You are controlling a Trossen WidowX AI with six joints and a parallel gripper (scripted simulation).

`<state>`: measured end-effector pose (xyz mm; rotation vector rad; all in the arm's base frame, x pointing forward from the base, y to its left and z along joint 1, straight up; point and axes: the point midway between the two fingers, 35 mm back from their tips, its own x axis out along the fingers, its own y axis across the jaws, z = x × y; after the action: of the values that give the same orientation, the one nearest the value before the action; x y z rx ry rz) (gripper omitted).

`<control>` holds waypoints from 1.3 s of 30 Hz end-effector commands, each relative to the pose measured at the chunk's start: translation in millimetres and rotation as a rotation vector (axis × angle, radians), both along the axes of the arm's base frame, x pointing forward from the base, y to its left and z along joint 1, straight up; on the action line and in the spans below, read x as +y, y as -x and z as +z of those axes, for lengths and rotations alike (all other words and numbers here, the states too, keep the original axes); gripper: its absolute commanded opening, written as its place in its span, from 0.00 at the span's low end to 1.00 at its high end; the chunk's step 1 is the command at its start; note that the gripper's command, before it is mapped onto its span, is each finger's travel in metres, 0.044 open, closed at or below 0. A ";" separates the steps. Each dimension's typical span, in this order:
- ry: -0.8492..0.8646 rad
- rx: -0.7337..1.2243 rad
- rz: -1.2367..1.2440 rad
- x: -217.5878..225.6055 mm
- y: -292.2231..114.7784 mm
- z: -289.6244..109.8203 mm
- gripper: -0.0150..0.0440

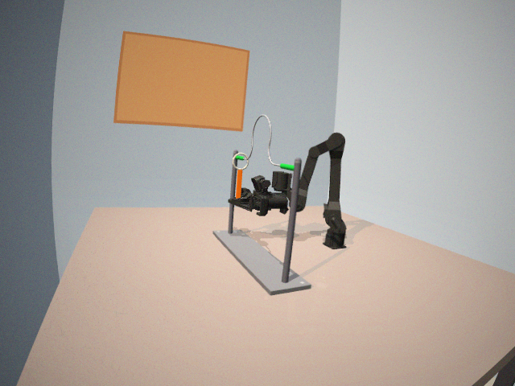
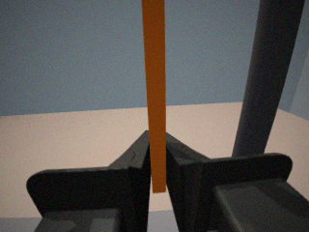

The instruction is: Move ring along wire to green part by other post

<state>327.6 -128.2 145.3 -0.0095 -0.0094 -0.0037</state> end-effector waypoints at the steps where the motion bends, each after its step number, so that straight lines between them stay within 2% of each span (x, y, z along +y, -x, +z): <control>1: 0.003 -0.007 -0.005 -0.5 -0.3 8.1 0.00; 20: 0.002 -0.007 -0.006 0.2 -0.2 10.7 0.00; 39: -0.003 -0.006 -0.006 19.5 -0.5 10.6 0.00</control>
<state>328.5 -111.4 155.7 -0.0111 -0.0145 -0.0077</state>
